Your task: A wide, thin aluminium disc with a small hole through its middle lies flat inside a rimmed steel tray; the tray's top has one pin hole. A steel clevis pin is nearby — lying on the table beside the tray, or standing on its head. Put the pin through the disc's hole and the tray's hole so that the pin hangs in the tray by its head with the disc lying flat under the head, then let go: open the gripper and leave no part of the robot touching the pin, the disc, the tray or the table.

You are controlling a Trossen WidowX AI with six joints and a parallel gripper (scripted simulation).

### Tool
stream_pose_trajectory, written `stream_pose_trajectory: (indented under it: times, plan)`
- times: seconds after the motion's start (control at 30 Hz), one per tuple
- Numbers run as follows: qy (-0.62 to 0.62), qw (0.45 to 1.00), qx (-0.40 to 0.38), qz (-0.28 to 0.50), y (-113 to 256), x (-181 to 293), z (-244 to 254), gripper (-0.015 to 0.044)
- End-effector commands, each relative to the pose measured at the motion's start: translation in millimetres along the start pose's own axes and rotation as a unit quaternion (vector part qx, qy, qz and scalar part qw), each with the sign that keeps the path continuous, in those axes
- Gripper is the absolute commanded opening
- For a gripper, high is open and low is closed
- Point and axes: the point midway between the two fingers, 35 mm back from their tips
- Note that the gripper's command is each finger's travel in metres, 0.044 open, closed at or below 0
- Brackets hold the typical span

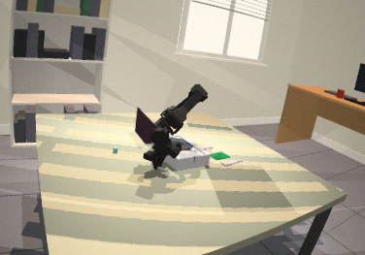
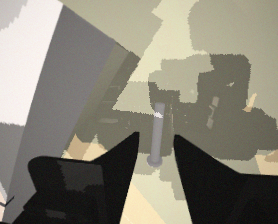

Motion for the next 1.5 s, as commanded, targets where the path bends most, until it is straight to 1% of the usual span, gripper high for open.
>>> stream_pose_trajectory:
  times: [0.0, 0.1, 0.23, 0.57, 0.73, 1.27, 1.47]
  plan:
    - [-0.002, 1.000, -0.001, -0.001, -1, 0, 0, 0.0108]
    - [-0.002, 1.000, -0.001, -0.001, -1, 0, 0, 0.0029]
    - [-0.002, 1.000, -0.001, -0.001, -1, 0, 0, 0.0002]
    - [-0.002, 1.000, 0.000, -0.001, 2, 0, 0, 0.0000]
    - [0.000, 1.000, 0.001, -0.001, 20, 0, 0, 0.0000]
    - [0.000, 1.000, 0.001, 0.000, 62, 0, -1, 0.0000]
    - [0.000, 1.000, 0.001, 0.000, 70, 0, -1, 0.0000]
Point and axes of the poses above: the point midway between the two fingers, 35 mm back from their tips, its own y axis back along the fingers, its own z axis across the jaws, x = y × z, and after that the axes turned 6 degrees about -y, right-handed
